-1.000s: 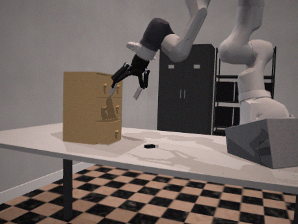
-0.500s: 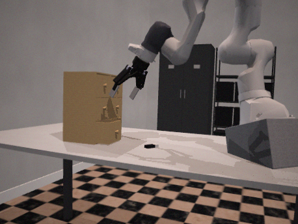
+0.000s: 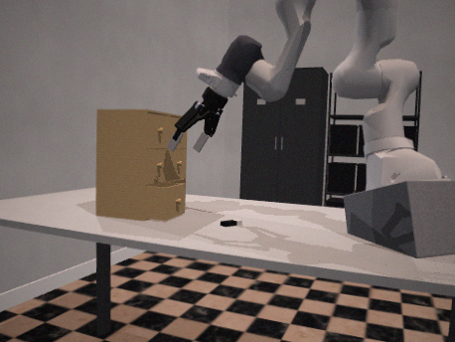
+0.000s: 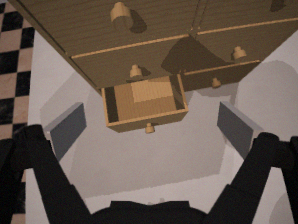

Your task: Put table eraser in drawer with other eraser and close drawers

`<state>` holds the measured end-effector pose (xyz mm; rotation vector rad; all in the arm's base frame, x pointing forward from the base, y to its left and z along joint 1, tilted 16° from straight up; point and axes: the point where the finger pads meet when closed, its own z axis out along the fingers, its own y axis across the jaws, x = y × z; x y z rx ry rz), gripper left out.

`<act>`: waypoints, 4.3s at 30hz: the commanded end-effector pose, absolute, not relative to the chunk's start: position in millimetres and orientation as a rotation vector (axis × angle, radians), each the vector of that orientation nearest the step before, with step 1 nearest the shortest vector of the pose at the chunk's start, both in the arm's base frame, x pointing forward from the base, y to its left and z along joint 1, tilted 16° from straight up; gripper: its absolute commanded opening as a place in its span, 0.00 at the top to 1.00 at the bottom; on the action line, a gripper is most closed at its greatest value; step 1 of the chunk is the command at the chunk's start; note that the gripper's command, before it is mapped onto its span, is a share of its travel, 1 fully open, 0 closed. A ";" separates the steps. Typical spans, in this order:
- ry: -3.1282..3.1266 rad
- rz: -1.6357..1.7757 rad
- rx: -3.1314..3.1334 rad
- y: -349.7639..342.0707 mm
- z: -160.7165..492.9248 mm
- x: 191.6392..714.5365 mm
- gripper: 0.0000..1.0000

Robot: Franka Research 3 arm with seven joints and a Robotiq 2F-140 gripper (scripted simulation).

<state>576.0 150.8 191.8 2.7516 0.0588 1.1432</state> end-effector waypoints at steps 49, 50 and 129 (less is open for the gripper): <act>0.241 1.127 2.739 155.5 189.1 578.8 0.00; 0.241 1.127 2.739 155.5 189.1 578.8 0.00; 0.226 1.129 2.740 155.5 189.4 578.4 0.00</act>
